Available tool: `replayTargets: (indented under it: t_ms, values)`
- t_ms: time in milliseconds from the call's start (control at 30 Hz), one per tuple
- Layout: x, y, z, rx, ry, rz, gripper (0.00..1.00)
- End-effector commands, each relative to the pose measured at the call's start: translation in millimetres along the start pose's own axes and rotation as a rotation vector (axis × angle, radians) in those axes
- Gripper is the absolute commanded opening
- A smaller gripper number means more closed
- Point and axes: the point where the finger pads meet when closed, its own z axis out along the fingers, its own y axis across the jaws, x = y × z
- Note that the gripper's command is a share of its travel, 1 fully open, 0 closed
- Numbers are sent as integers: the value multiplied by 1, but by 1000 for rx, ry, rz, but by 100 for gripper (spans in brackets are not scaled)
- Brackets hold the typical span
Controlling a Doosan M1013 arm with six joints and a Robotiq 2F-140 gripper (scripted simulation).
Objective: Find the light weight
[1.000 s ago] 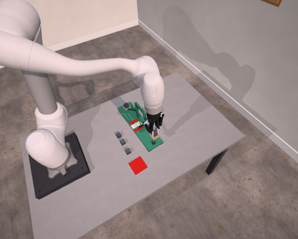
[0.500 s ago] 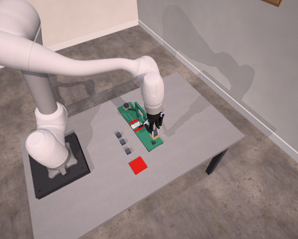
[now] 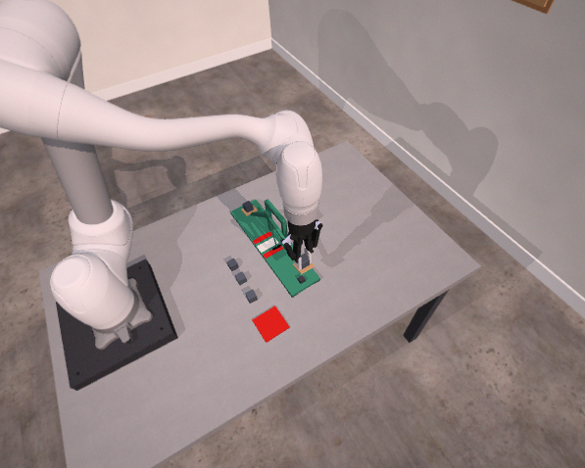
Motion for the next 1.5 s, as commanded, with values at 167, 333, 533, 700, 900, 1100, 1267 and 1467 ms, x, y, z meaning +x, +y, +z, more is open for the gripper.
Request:
replayTargets:
  t_ms: [167,333,533,700,900,1100,1267,1467]
  values:
    - [0,0,1,0,0,0,24]
    - [0,0,2,0,0,0,24]
    - [-1,0,8,0,0,0,24]
    - [-2,0,12,0,0,0,24]
    - [-3,0,15,0,0,0,24]
    - [-4,0,20,0,0,0,24]
    - [-4,0,22,0,0,0,24]
    - [-5,0,27,0,0,0,24]
